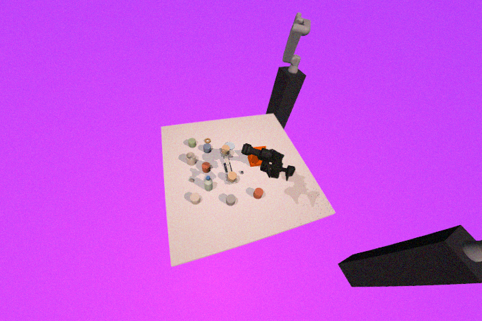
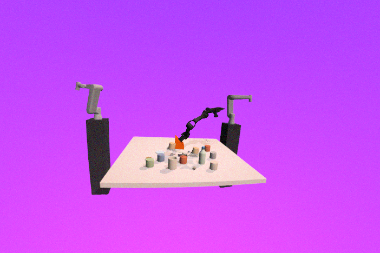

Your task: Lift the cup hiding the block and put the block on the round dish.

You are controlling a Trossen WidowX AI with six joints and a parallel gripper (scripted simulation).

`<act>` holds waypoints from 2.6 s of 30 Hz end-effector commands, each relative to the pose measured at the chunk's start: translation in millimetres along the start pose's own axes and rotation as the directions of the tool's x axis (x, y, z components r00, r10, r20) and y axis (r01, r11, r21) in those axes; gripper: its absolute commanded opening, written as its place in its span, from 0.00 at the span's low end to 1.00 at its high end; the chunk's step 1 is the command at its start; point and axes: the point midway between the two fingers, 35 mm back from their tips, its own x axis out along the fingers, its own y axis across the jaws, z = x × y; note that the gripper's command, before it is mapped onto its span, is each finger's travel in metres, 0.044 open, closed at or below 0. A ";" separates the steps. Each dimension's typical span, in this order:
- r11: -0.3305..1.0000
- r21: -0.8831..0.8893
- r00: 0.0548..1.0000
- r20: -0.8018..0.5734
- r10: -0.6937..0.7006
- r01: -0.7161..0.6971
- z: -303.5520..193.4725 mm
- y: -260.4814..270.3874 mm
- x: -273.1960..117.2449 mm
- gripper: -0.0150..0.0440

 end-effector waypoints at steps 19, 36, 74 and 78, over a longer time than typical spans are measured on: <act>0.769 -0.639 0.988 -0.100 -0.115 0.025 -11.1 -74.3 -16.9 1.00; 0.299 -0.954 0.980 -0.042 -0.195 0.019 22.0 -122.6 -17.7 1.00; -0.708 -0.693 0.956 0.277 -0.093 0.132 145.1 -109.2 -2.5 1.00; -0.779 -0.606 0.942 0.329 -0.061 0.161 163.3 -98.8 -2.0 1.00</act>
